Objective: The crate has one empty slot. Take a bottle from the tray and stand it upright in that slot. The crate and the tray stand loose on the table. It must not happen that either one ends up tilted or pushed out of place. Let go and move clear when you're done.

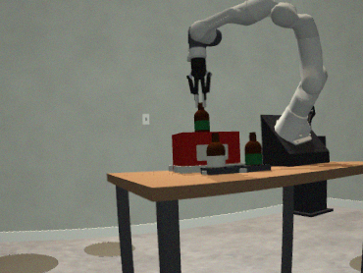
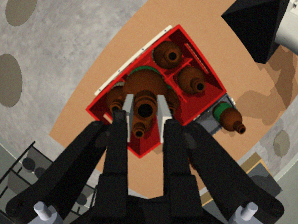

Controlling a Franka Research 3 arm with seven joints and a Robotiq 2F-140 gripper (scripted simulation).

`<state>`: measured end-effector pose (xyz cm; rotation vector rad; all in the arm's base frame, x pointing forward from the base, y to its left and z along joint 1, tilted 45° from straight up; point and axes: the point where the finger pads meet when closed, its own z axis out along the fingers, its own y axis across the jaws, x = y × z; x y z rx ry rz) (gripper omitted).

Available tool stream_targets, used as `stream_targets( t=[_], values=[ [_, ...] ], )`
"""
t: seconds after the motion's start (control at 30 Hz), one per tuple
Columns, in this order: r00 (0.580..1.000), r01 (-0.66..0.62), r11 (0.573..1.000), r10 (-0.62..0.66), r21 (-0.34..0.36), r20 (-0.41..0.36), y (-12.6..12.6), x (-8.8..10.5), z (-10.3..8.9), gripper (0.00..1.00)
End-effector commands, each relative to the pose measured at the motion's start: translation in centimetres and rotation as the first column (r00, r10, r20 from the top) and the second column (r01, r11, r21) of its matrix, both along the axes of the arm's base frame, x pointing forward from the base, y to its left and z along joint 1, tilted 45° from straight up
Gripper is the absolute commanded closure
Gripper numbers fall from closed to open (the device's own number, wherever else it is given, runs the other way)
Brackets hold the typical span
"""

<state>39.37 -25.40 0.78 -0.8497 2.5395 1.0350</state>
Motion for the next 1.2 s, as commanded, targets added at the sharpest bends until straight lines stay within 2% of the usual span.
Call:
stream_targets(
  t=[0.0,0.57,1.17],
  values=[
    [1.000,-0.001,1.000,0.001,-0.007,0.010,0.1,0.3,-0.4,1.00],
    [1.000,-0.001,1.000,0.001,-0.007,0.010,1.0,0.3,-1.4,1.00],
    [1.000,-0.001,1.000,0.001,-0.007,0.010,1.1,0.3,-1.5,1.00]
  ],
)
